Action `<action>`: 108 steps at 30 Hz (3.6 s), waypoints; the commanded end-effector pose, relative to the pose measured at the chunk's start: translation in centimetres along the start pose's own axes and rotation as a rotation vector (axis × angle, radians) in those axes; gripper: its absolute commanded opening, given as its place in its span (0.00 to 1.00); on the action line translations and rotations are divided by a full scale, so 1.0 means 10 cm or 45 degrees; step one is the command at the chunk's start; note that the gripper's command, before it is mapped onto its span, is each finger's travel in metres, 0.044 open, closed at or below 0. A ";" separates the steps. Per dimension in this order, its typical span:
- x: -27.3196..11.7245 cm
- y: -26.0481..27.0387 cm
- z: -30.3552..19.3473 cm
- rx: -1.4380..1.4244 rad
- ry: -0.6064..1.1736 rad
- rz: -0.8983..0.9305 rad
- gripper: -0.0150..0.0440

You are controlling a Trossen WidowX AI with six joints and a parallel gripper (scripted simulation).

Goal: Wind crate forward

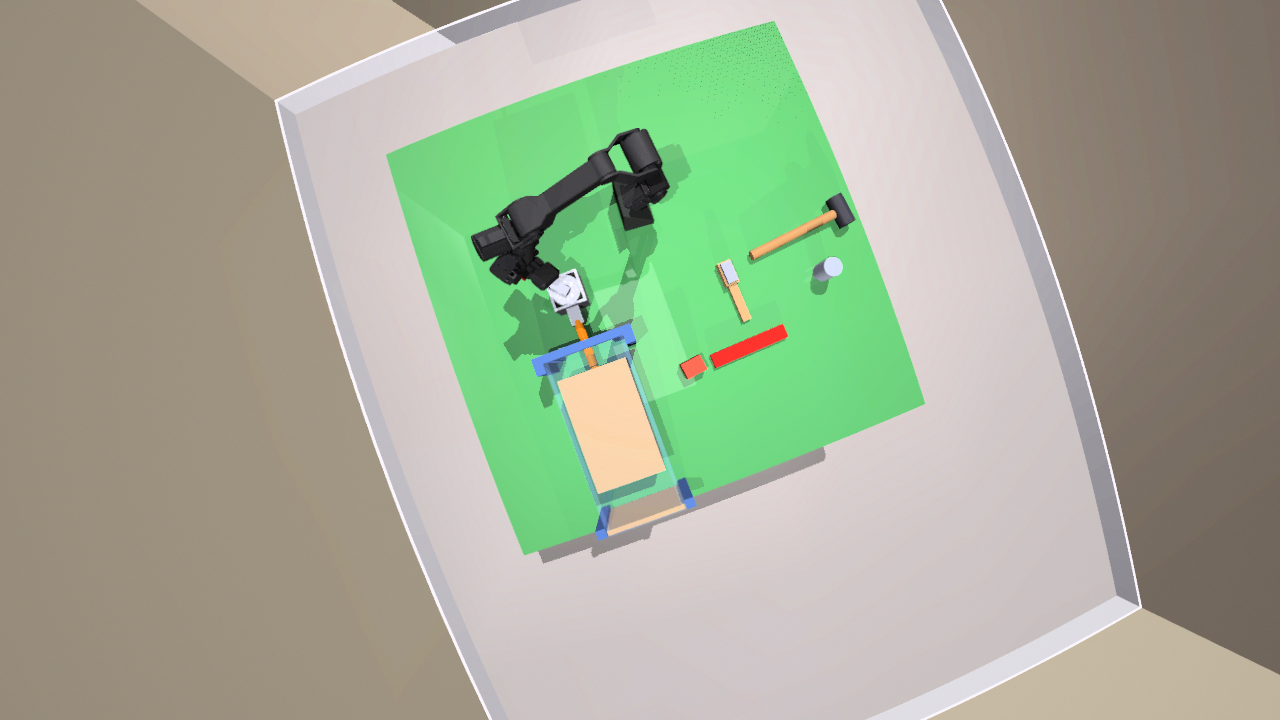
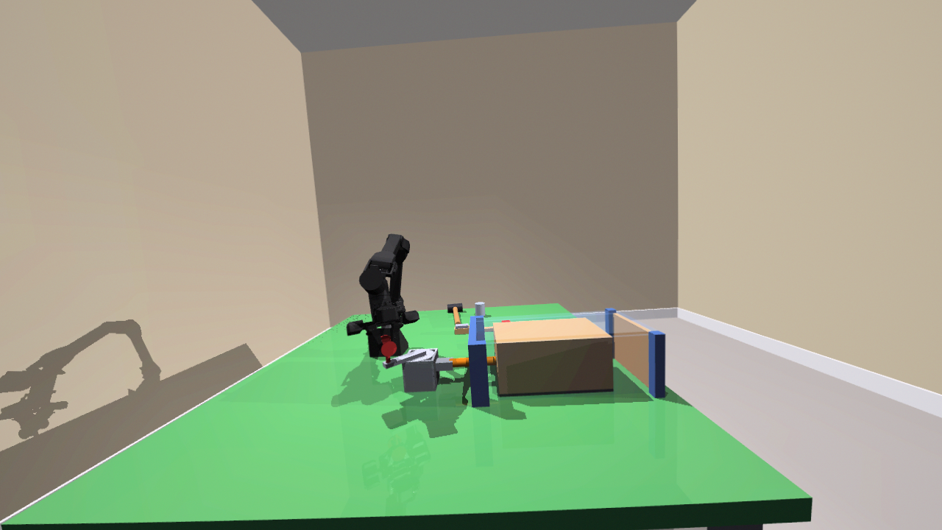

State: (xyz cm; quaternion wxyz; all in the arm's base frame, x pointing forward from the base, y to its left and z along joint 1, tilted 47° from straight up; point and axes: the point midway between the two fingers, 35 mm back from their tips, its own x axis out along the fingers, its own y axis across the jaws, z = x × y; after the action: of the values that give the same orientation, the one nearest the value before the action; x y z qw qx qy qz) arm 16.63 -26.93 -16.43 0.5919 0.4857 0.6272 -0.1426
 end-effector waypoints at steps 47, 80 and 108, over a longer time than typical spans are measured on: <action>0.22 0.50 0.54 -0.044 -0.041 0.020 0.25; 0.23 0.56 0.57 -0.044 -0.041 0.021 0.25; 0.25 0.67 0.61 -0.044 -0.041 0.022 0.25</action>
State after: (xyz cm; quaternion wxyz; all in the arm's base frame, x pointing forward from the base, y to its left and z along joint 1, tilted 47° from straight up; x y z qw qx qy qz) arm 24.28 -27.96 -17.95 0.6063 0.4726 0.6216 -0.1502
